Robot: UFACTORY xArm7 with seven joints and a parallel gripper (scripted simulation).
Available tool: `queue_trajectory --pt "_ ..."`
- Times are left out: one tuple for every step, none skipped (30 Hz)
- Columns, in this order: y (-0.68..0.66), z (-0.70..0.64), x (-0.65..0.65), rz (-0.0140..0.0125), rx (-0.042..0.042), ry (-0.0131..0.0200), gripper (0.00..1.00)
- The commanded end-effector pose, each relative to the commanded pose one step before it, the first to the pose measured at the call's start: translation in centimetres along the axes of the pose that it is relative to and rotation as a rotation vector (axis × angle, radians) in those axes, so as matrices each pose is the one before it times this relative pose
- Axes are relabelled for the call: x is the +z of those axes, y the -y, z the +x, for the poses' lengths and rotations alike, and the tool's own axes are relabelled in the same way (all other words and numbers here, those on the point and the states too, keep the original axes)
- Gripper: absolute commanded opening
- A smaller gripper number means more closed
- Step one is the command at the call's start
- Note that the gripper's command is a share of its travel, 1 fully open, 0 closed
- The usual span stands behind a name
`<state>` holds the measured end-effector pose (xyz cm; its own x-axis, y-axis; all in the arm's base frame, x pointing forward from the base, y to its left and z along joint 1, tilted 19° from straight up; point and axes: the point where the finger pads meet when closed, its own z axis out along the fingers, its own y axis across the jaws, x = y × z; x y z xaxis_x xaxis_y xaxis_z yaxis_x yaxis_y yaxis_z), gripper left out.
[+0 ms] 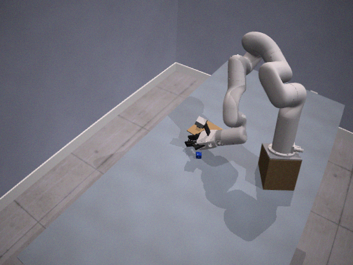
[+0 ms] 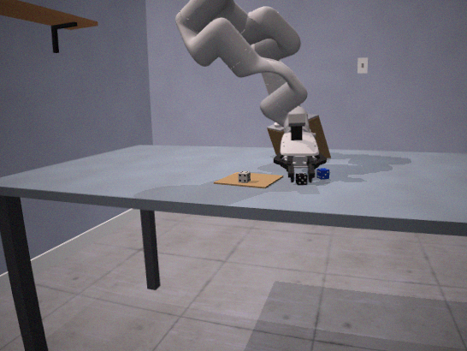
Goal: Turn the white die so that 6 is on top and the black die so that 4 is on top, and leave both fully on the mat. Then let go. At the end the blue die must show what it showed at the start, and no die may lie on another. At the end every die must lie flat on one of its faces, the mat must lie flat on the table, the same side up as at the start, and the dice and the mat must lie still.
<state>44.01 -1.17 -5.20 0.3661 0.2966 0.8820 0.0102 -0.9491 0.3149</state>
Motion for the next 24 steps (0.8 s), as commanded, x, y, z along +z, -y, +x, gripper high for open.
queue_trajectory --pt "0.062 0.089 -0.862 0.00139 0.0 -0.00149 0.42" --pt "0.0 0.0 -0.354 0.0 0.0 0.0 0.42" --pt "0.0 0.0 -0.376 0.0 0.0 0.0 0.42" --pt "0.0 0.0 -0.388 0.0 0.0 0.0 0.42" --pt "0.0 0.0 -0.389 0.0 0.0 0.0 0.42" --pt "0.0 0.0 -0.38 0.0 0.0 0.0 0.42" --pt "0.0 0.0 -0.36 0.0 0.0 0.0 0.42" --pt "0.0 0.0 0.0 0.0 0.0 0.0 0.42" --pt "0.0 0.0 0.0 0.0 0.0 0.0 0.42" --pt "0.0 0.0 -0.33 0.0 0.0 0.0 0.42" --pt "0.0 0.0 -0.292 0.0 0.0 0.0 0.42" --pt "0.0 0.0 -0.248 0.0 0.0 0.0 0.42" --pt "0.0 0.0 -0.199 0.0 0.0 0.0 0.42" --pt "0.0 0.0 -0.148 0.0 0.0 0.0 0.42" --pt "0.0 0.0 -0.099 0.0 0.0 0.0 0.42" --pt "0.0 0.0 -0.056 0.0 0.0 0.0 0.42" --pt "0.0 0.0 -0.023 0.0 0.0 0.0 0.42" --pt "0.0 0.0 -0.003 0.0 0.0 0.0 0.42" --pt "0.0 0.005 -0.002 0.0 0.0 0.0 0.42" --pt "0.0 0.029 -0.015 0.0 0.00001 0.0 0.42" --pt "0.0 0.073 -0.037 -0.00001 0.00002 -0.00001 0.42" --pt "0.0 0.128 -0.067 0.0 0.00001 -0.00001 0.42" --pt "0.0 0.188 -0.102 0.00002 -0.00005 0.00001 0.42" --pt "0.0 0.253 -0.132 -0.00001 0.00005 -0.00002 0.42"
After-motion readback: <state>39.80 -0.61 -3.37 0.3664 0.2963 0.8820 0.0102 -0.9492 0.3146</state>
